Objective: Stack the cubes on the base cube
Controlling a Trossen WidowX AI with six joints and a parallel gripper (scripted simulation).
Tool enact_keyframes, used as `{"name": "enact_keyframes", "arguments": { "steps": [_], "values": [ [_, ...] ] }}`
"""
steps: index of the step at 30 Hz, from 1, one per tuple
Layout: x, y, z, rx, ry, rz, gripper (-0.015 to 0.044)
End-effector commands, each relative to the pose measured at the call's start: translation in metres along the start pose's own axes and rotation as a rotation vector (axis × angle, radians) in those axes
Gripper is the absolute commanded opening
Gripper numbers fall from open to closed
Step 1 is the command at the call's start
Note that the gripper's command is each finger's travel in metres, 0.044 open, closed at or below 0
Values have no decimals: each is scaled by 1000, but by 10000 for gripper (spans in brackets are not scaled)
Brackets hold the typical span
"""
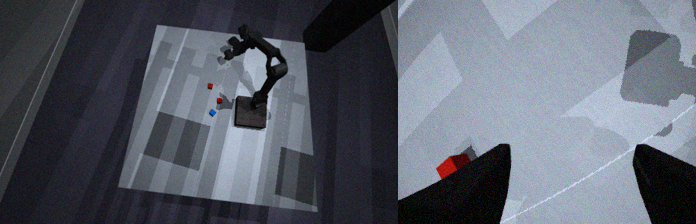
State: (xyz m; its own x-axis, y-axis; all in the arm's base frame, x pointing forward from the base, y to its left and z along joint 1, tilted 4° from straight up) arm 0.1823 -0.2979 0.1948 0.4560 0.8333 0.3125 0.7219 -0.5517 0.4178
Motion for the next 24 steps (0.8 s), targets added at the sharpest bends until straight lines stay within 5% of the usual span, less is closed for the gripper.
{"name": "enact_keyframes", "arguments": {
  "steps": [1, 24],
  "values": [
    [34, -1, 12, 75, 0, 84, 265],
    [213, -59, 42, 355, -227, 477, 265]
  ]
}}
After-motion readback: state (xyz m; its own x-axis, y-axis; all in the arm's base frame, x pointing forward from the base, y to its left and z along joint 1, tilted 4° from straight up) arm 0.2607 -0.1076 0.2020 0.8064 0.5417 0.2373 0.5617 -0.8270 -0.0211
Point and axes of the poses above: the point midway between the two fingers, 35 mm back from their tips, its own z axis out along the fingers, its own x axis across the jaws, y = z × x, the point moved 10 cm from there along -z, back along the fingers, and after that the axes turned 13 degrees about -z, right-handed, at the moved point
